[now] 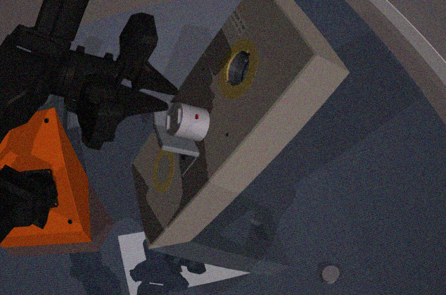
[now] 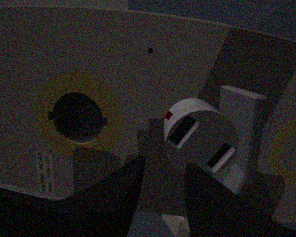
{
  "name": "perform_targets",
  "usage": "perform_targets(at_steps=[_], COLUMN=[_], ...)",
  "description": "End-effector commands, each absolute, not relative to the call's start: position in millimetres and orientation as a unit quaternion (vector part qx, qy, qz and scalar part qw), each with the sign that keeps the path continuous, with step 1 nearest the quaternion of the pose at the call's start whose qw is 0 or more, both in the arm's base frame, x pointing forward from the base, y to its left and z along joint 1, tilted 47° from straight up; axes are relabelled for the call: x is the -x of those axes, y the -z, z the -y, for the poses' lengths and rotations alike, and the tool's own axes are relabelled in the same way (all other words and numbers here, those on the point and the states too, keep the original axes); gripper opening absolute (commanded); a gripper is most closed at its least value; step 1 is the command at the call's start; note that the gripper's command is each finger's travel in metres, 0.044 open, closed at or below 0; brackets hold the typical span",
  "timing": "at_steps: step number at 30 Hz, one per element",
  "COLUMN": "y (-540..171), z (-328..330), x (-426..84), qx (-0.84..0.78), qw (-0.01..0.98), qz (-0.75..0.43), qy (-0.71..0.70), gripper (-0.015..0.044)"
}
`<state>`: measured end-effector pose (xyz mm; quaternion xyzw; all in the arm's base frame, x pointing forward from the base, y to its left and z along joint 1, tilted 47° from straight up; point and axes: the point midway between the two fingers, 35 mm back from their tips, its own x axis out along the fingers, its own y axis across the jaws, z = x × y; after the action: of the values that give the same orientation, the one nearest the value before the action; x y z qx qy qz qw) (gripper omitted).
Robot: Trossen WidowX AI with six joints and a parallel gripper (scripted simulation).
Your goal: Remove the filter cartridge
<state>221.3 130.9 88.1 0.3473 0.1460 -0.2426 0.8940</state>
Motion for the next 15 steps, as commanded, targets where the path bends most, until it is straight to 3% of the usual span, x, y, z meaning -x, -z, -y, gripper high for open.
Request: perform_targets(at_steps=[1, 10, 15], y=[-95.9, -132.1, -155.0], z=[-139.4, -181.0, -206.9], x=[-226.8, -253.2, -252.4], qx=[-0.35, -0.35, -0.354], qw=[0.894, 0.893, 0.892], qz=[-0.143, -0.143, -0.143], qy=[0.243, 0.243, 0.242], gripper=[0.0115, 0.0115, 0.0247])
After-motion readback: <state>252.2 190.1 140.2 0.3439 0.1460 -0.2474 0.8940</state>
